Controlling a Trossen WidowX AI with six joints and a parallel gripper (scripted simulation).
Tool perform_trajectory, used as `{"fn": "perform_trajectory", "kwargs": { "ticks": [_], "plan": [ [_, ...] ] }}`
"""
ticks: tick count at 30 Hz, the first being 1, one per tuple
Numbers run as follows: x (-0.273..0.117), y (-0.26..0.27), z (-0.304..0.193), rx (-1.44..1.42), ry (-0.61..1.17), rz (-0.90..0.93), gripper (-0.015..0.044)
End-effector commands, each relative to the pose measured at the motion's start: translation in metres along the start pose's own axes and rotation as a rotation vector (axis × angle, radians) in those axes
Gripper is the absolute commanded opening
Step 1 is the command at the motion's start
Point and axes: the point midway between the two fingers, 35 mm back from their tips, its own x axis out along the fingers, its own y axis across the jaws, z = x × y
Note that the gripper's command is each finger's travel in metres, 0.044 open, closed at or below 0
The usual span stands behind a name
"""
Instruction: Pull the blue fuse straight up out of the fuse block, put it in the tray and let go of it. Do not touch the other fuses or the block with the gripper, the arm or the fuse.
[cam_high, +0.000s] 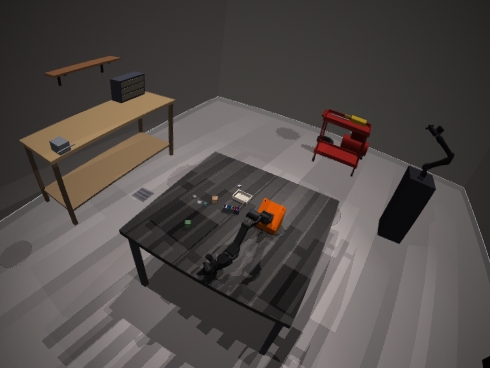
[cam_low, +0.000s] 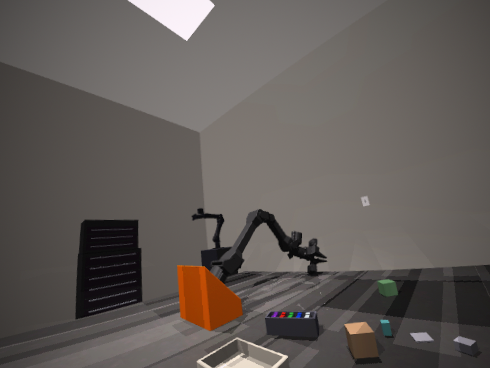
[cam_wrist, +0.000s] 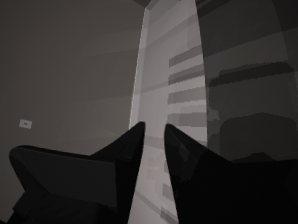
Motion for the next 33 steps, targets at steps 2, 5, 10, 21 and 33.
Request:
{"fn": "perform_trajectory", "kwargs": {
  "ticks": [2, 5, 10, 21, 33],
  "plan": [
    [0.017, -0.022, 0.060, -0.211, -0.036, -0.103, 0.0074],
    [0.023, -0.039, 0.098, -0.320, -0.055, -0.183, 0.0074],
    [0.029, -0.080, 0.170, -0.460, -0.089, -0.356, 0.0074],
    [-0.010, -0.177, 0.326, -0.538, -0.155, -0.778, 0.0074],
    [-0.151, -0.255, 0.461, -0.198, -0.151, -1.216, 0.0074]
  ]
}}
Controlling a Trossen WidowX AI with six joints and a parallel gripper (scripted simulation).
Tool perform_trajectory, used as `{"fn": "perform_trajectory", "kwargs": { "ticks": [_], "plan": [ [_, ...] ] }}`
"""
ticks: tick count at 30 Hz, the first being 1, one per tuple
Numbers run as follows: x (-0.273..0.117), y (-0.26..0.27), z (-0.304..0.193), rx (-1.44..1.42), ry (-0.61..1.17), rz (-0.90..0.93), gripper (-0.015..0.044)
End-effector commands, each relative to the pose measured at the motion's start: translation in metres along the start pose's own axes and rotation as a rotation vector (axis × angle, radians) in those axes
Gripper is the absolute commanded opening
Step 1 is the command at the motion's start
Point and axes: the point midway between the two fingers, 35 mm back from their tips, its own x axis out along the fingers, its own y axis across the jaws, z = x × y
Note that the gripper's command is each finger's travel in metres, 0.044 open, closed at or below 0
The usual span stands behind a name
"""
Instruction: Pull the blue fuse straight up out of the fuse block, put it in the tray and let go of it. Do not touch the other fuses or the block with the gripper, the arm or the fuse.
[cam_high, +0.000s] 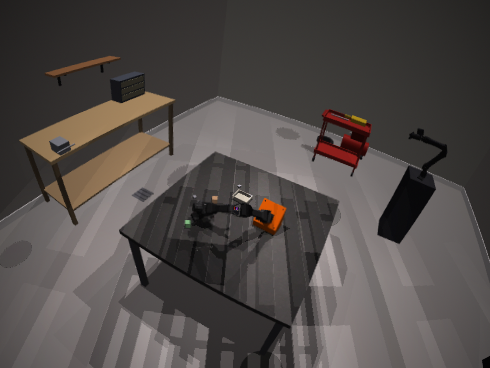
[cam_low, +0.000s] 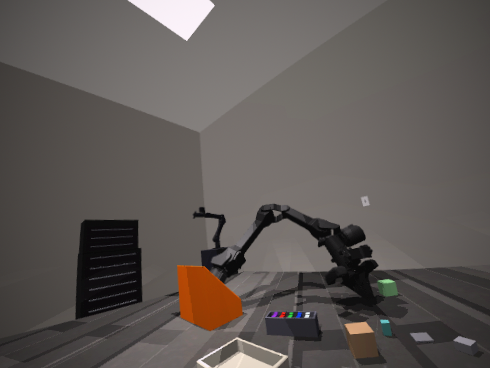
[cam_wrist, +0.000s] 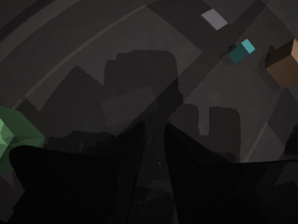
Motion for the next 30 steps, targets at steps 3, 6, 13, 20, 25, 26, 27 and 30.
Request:
{"fn": "perform_trajectory", "kwargs": {
  "ticks": [3, 6, 13, 20, 25, 26, 27, 30],
  "plan": [
    [0.002, -0.099, 0.026, 0.205, 0.175, -0.165, 0.0074],
    [-0.005, -0.142, 0.029, 0.347, 0.274, -0.210, 0.0074],
    [-0.025, -0.200, 0.023, 0.570, 0.439, -0.231, 0.0074],
    [-0.045, -0.230, 0.009, 0.826, 0.568, -0.201, 0.0074],
    [-0.045, -0.230, 0.009, 0.826, 0.568, -0.201, 0.0074],
    [-0.045, -0.230, 0.008, 0.826, 0.568, -0.201, 0.0074],
    [-0.044, -0.230, 0.008, 0.826, 0.568, -0.201, 0.0074],
    [-0.042, -0.229, 0.006, 0.826, 0.568, -0.201, 0.0074]
  ]
}}
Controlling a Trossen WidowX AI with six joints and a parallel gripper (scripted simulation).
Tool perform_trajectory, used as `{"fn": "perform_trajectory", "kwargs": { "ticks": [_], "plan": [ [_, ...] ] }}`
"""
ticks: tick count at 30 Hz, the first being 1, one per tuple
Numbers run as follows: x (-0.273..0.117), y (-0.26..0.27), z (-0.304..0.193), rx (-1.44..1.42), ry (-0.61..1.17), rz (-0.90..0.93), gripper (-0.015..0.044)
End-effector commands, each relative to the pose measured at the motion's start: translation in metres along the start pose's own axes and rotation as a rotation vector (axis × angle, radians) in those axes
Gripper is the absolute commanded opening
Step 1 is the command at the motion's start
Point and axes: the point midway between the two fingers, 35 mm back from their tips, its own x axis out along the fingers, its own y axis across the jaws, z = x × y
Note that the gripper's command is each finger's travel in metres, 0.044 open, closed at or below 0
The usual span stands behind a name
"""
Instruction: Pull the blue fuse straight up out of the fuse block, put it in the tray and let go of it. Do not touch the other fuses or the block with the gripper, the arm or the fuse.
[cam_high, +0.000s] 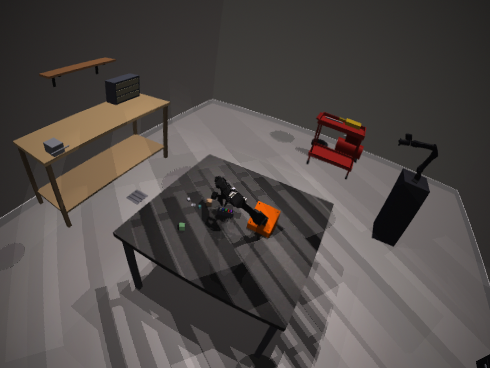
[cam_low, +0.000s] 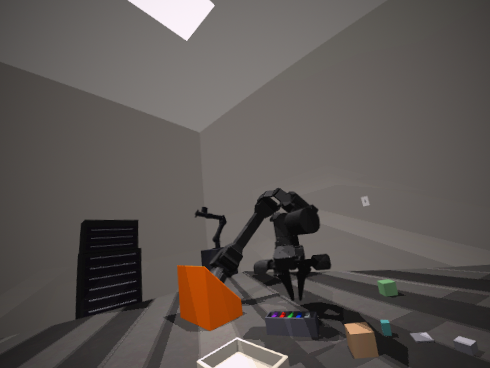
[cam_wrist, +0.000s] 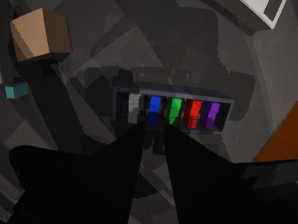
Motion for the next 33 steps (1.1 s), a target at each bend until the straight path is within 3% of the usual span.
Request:
{"fn": "perform_trajectory", "kwargs": {
  "ticks": [1, 33],
  "plan": [
    [0.004, -0.001, 0.000, 0.002, 0.006, 0.002, 0.0074],
    [0.030, -0.001, -0.001, 0.002, 0.008, 0.002, 0.0074]
  ]
}}
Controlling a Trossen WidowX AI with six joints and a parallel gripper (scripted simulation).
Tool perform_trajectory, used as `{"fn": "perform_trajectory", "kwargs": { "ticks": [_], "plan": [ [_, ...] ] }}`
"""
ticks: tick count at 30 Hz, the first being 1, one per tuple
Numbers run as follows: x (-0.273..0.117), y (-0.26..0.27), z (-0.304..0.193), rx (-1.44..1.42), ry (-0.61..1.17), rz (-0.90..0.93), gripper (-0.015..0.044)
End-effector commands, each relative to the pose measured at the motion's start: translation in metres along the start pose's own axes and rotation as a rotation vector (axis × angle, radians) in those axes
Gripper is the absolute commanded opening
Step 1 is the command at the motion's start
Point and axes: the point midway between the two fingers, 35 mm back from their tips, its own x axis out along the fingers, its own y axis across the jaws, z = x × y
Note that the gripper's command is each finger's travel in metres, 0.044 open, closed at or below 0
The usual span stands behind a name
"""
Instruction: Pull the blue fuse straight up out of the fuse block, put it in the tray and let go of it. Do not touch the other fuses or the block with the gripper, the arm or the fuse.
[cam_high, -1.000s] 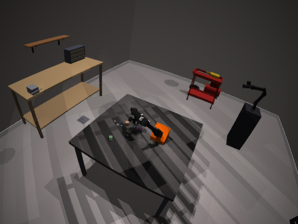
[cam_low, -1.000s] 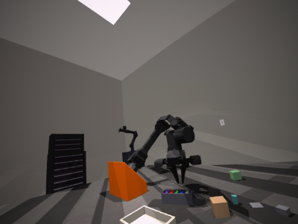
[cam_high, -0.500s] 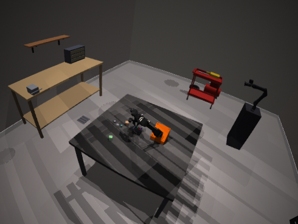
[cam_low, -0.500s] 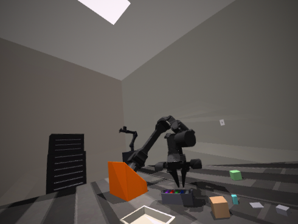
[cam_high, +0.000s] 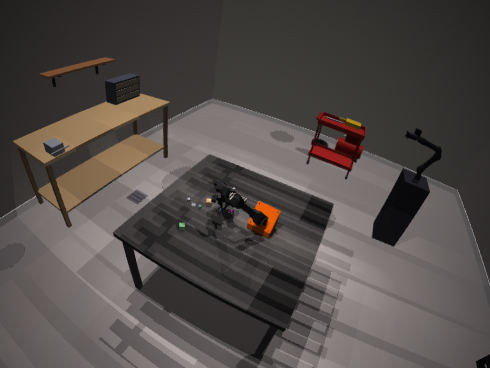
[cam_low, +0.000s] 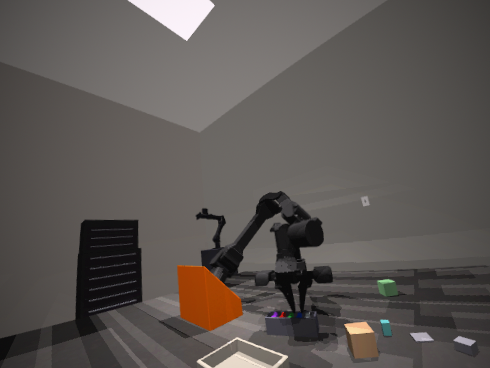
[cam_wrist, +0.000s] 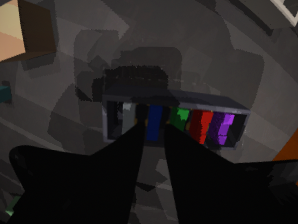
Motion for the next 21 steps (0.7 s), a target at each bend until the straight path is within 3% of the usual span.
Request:
{"fn": "perform_trajectory", "kwargs": {
  "ticks": [1, 21],
  "plan": [
    [0.0014, -0.0001, 0.0000, 0.008, 0.004, 0.002, 0.0074],
    [0.0100, 0.0001, -0.0002, 0.000, 0.000, 0.000, 0.0061]
  ]
}}
